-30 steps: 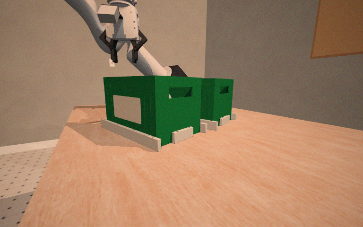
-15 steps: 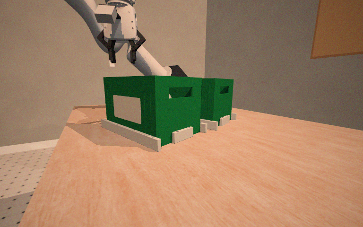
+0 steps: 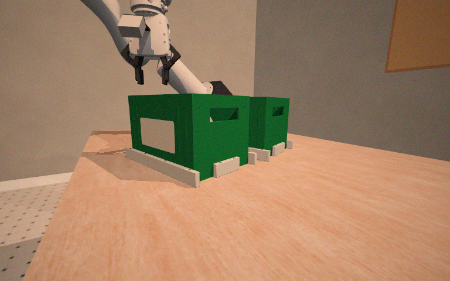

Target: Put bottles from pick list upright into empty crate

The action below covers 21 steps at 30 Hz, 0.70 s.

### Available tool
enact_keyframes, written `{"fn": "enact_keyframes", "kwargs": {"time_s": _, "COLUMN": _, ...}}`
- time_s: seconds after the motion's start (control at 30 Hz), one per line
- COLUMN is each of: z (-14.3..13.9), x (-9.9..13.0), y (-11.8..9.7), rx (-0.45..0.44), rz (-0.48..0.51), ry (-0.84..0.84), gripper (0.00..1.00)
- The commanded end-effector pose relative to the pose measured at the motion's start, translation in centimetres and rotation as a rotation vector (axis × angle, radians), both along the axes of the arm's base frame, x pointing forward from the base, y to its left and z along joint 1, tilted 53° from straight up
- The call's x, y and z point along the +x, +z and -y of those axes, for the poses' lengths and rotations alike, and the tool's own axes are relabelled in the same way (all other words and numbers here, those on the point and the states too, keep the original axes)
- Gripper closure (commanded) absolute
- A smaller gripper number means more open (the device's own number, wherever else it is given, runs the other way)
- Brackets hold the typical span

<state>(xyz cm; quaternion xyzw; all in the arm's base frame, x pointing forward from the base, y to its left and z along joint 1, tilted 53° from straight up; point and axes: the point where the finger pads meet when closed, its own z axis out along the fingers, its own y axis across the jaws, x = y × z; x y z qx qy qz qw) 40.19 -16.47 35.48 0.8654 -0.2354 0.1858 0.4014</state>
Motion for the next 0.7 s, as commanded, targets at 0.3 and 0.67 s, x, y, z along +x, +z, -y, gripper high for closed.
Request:
{"fn": "enact_keyframes", "kwargs": {"time_s": 0.3, "z": 1.3, "x": 0.3, "y": -0.9, "rx": 0.000, "rz": 0.001, "ry": 0.000, "gripper": 0.35}}
{"fn": "enact_keyframes", "kwargs": {"time_s": 0.67, "z": 2.2, "x": 0.4, "y": -1.7, "rx": 0.000, "rz": 0.001, "ry": 0.000, "gripper": 0.35}}
